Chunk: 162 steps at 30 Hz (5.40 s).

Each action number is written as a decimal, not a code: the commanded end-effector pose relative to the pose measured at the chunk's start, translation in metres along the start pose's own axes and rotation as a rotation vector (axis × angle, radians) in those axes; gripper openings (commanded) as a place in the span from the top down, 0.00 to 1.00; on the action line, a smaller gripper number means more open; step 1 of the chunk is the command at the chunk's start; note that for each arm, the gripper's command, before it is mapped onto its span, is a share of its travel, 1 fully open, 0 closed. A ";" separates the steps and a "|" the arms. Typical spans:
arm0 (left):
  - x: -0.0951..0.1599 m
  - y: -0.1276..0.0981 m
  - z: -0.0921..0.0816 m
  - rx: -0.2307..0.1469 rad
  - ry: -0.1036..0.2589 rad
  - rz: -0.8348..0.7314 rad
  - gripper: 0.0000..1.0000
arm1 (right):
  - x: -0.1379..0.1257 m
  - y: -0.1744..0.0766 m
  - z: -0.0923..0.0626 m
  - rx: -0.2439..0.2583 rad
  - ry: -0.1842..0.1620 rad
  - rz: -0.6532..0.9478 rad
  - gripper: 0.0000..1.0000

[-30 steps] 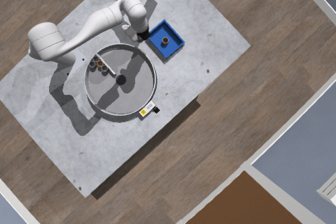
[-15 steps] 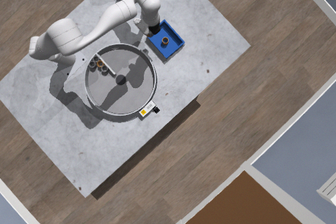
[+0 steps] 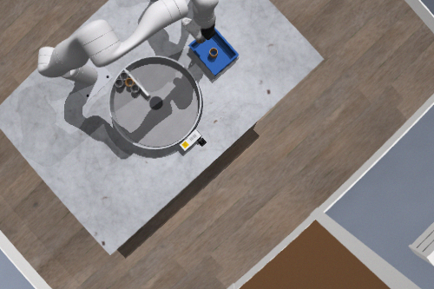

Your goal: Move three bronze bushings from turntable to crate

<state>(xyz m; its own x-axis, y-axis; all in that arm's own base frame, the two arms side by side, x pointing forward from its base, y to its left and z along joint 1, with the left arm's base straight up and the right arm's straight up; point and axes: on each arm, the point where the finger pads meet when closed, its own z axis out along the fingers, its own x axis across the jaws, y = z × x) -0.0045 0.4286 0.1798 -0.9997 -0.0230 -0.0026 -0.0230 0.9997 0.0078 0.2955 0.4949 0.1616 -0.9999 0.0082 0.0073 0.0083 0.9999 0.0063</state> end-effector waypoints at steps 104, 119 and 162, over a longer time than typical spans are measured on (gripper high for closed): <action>0.003 -0.004 -0.001 0.008 0.003 0.004 0.00 | -0.008 0.027 0.001 -0.002 -0.008 -0.013 1.00; 0.003 -0.004 -0.001 0.008 0.003 0.004 0.00 | -0.008 0.027 0.001 -0.002 -0.008 -0.013 1.00; 0.003 -0.004 -0.001 0.008 0.003 0.004 0.00 | -0.011 0.028 0.000 -0.005 -0.008 -0.012 1.00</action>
<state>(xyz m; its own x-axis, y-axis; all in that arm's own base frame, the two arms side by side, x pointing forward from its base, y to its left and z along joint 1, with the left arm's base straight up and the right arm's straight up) -0.0045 0.4286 0.1798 -0.9997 -0.0230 -0.0026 -0.0230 0.9997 0.0078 0.3014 0.5243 0.1597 -1.0000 -0.0036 0.0076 -0.0035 0.9999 0.0119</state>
